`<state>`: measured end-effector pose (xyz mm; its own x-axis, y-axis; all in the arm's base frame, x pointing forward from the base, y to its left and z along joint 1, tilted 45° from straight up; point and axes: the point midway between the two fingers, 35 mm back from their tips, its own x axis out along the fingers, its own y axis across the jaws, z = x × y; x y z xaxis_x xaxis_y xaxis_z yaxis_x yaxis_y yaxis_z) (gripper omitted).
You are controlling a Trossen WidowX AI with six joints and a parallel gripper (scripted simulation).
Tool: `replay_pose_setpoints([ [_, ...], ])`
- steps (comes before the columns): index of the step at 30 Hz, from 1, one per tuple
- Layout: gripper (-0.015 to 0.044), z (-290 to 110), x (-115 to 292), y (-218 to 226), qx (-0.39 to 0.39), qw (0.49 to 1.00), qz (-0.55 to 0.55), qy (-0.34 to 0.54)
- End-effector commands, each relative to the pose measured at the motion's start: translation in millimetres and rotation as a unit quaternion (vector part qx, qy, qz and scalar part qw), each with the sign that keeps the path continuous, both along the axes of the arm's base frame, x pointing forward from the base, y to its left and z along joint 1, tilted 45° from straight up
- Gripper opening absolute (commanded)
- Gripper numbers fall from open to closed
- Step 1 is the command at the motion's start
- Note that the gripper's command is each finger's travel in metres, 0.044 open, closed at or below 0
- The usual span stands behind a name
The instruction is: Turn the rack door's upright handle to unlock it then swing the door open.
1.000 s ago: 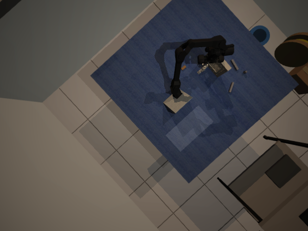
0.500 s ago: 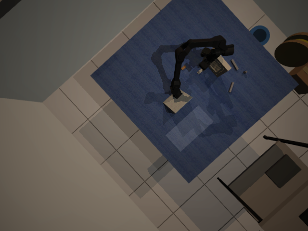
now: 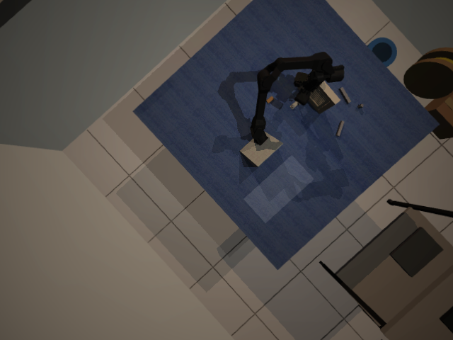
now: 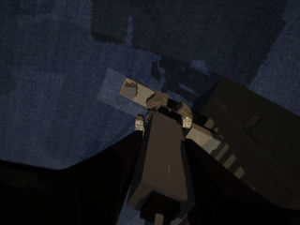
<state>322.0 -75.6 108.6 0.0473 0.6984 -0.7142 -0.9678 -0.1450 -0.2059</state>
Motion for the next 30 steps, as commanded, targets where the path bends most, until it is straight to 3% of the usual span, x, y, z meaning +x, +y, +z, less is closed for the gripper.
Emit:
replay_pose_setpoints([
  [1,0.0014,-0.8,1.7,-0.6,-0.002,1.0,0.009,-0.014],
  [17,0.0014,-0.8,1.7,-0.6,-0.002,1.0,0.009,-0.014],
  [27,0.0277,-0.8,1.7,-0.6,-0.002,1.0,0.009,-0.014],
  [30,0.0286,-0.8,1.7,-0.6,-0.001,1.0,-0.003,-0.002],
])
